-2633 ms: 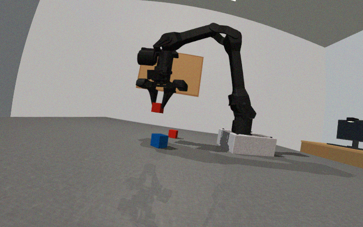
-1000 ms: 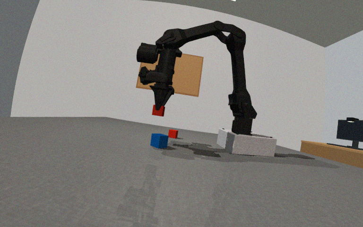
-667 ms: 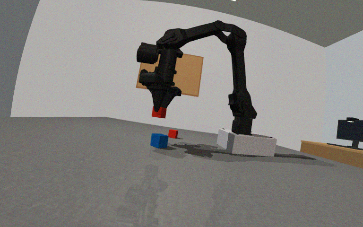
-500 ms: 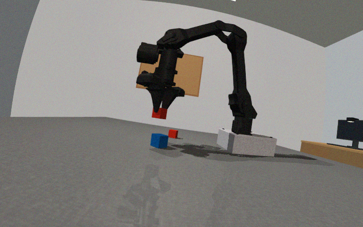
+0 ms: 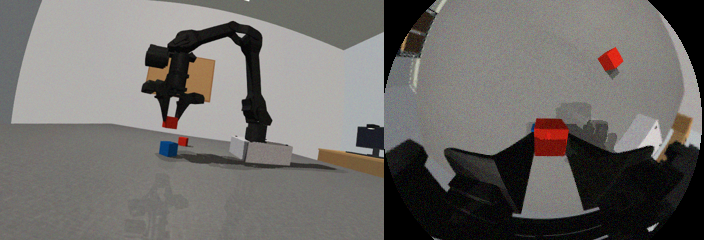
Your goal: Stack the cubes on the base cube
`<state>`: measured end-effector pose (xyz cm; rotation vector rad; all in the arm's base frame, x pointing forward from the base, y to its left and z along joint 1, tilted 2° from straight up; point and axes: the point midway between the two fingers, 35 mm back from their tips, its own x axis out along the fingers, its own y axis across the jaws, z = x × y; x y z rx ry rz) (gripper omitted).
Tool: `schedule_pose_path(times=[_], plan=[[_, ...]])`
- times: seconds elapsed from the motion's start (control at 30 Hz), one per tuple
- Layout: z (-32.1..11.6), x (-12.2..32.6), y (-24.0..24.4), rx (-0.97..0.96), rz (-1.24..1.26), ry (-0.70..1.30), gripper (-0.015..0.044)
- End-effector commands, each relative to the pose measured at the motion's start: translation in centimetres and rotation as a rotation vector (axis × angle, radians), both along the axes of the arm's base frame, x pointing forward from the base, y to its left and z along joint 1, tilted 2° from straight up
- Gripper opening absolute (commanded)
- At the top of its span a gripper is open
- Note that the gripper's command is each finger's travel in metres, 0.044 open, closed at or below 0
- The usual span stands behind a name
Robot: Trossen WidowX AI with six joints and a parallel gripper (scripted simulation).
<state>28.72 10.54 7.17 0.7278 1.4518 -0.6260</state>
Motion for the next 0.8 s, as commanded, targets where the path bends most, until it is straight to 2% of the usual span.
schedule_pose_path(times=[0.0, 0.37, 0.77], plan=[[-0.27, -0.3, 0.18, -0.001, -0.111, 0.006, 0.0105], [-0.77, -0.94, 0.96, 0.012, -0.436, 0.024, 0.0105], [-0.78, -0.95, 0.97, 0.012, -0.441, 0.024, 0.0105]])
